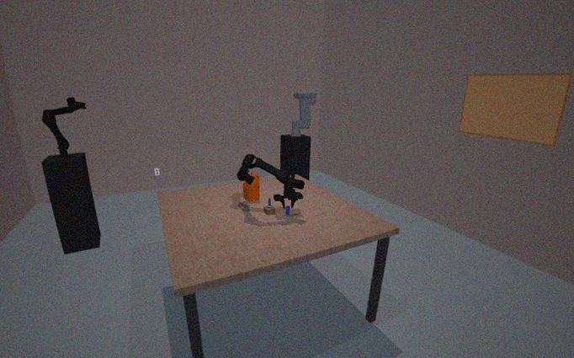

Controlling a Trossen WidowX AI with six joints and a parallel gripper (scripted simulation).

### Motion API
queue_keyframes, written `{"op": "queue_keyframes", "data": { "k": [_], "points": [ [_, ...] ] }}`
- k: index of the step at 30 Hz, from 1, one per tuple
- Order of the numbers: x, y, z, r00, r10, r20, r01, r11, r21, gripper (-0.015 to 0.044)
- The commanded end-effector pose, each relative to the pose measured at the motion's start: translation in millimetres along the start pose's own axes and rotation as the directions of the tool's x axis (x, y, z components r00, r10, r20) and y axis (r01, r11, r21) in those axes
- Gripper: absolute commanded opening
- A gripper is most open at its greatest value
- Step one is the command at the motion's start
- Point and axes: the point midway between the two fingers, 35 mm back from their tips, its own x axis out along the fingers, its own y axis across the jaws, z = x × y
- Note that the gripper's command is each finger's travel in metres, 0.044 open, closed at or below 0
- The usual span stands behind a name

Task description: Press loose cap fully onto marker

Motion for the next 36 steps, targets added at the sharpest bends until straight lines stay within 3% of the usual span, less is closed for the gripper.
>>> {"op": "queue_keyframes", "data": {
  "k": [1, 11, 16, 24, 26, 36],
  "points": [
    [8.2, -0.6, -0.4, 1.0, -0.006, 0.004, 0.006, 1.0, -0.007, 0.0237],
    [21.5, -1.4, -0.9, 1.0, -0.008, 0.004, 0.008, 1.0, -0.007, 0.0237],
    [21.5, -1.4, -0.4, 1.0, -0.008, 0.004, 0.008, 1.0, -0.007, 0.0106],
    [21.5, -0.9, -0.2, 1.0, -0.008, 0.004, 0.008, 1.0, -0.007, 0.0052],
    [19.2, -0.8, -0.1, 1.0, -0.008, 0.004, 0.008, 1.0, -0.007, 0.0],
    [-15.9, 0.7, 0.0, 1.0, -0.004, 0.003, 0.004, 1.0, -0.007, 0.0]
  ]
}}
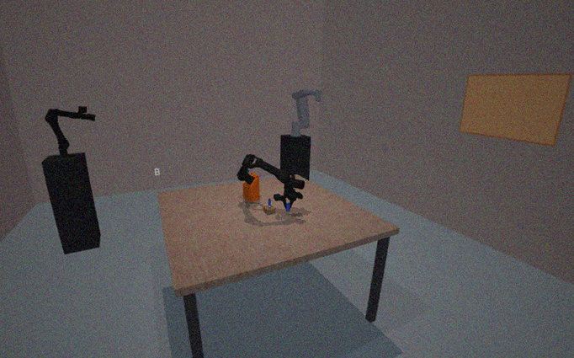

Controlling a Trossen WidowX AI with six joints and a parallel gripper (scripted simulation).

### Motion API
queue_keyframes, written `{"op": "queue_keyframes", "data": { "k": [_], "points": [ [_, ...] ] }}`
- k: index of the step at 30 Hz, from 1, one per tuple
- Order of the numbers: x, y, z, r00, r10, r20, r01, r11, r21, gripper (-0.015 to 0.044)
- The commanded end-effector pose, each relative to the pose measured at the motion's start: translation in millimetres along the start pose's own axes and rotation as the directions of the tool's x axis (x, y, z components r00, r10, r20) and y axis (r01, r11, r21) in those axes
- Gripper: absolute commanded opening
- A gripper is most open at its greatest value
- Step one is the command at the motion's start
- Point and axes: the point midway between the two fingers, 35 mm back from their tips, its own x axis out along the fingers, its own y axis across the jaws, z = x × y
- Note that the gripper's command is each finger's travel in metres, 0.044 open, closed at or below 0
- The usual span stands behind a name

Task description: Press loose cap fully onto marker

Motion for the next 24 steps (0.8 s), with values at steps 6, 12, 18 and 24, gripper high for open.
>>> {"op": "queue_keyframes", "data": {
  "k": [6, 12, 18, 24],
  "points": [
    [-36.9, 0.1, 0.3, 1.0, 0.009, 0.002, -0.009, 1.0, 0.009, 0.0],
    [-40.4, -1.6, -0.4, 1.0, 0.009, 0.002, -0.009, 1.0, 0.009, 0.0],
    [-50.4, -16.1, -4.6, 1.0, 0.009, 0.002, -0.009, 1.0, 0.009, 0.0],
    [-59.9, -31.0, -9.7, 1.0, 0.009, 0.001, -0.009, 1.0, 0.008, 0.0]
  ]
}}
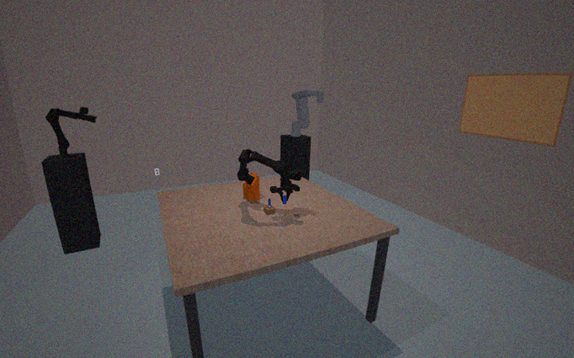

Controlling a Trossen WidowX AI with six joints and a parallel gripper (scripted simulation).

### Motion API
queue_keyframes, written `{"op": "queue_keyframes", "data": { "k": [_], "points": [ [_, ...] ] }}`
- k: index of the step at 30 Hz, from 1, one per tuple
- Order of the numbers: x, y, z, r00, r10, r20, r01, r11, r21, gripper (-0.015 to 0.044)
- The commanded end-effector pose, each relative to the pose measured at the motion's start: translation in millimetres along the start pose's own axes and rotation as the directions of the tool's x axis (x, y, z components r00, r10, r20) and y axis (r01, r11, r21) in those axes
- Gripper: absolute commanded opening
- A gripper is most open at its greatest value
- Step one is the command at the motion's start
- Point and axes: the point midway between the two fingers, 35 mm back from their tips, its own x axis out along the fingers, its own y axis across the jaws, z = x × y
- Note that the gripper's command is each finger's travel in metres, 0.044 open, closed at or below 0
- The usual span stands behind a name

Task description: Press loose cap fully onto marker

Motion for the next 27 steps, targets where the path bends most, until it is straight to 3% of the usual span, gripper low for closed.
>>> {"op": "queue_keyframes", "data": {
  "k": [1, 27],
  "points": [
    [-8.1, -11.6, -4.9, 1.0, 0.004, -0.005, -0.004, 1.0, 0.004, 0.0],
    [-40.1, -75.4, -36.3, 1.0, 0.002, -0.007, -0.002, 1.0, 0.002, 0.0]
  ]
}}
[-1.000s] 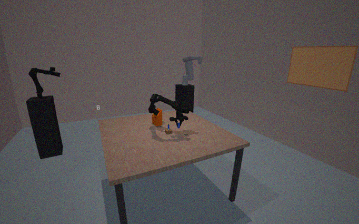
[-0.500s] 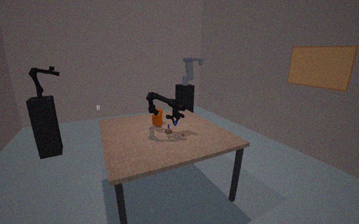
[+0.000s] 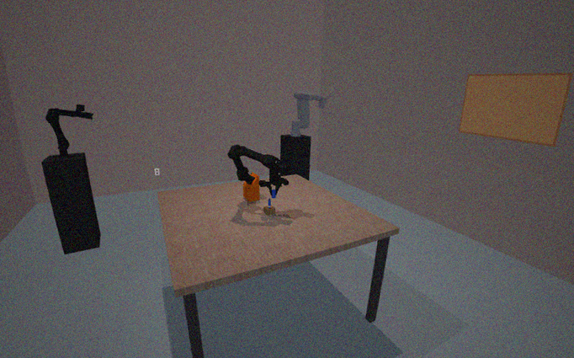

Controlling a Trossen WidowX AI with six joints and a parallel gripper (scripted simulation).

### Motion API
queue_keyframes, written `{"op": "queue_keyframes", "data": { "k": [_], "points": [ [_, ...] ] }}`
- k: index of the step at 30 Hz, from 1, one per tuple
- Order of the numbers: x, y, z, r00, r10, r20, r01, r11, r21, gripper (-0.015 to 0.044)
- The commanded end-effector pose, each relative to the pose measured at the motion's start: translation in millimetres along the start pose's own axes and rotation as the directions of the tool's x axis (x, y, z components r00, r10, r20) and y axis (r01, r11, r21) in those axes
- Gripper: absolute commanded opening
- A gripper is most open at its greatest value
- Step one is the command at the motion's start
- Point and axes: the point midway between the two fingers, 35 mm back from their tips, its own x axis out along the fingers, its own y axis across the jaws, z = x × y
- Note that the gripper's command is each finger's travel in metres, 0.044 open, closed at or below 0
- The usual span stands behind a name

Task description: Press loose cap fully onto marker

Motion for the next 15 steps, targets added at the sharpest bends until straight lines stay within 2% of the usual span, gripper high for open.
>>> {"op": "queue_keyframes", "data": {
  "k": [1, 15],
  "points": [
    [-5.1, -11.5, -7.9, 1.0, 0.004, -0.005, -0.004, 1.0, 0.004, 0.0],
    [-3.8, -24.3, -16.7, 1.0, 0.003, -0.005, -0.003, 1.0, 0.004, 0.0]
  ]
}}
